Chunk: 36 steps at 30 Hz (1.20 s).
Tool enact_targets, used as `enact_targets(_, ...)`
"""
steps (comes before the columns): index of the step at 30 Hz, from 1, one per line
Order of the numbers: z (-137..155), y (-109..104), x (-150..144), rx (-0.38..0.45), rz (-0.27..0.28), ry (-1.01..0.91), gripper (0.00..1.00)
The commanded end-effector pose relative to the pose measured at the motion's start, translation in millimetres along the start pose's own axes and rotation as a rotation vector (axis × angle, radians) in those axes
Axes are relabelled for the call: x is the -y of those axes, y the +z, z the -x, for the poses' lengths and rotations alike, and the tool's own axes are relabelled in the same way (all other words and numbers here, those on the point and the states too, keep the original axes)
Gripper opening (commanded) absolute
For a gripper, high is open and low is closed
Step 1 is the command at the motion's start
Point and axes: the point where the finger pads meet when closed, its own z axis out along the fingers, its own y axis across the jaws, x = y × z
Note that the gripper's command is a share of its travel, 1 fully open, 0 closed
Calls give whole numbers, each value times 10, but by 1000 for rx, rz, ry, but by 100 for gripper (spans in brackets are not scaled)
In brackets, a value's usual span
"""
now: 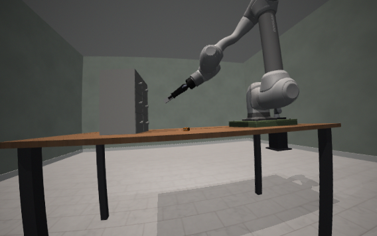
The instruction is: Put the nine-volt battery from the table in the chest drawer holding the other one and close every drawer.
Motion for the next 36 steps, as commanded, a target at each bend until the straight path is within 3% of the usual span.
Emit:
enact_targets(1, 23, 114, -23, -113, -66, 9, 0)
enact_targets(9, 44, 226, -16, -210, -66, 12, 0)
enact_targets(19, 49, 248, -15, -231, -65, 13, 0)
enact_targets(20, 49, 248, -15, -231, -65, 13, 20)
enact_targets(36, 49, 248, -15, -231, -65, 13, 20)
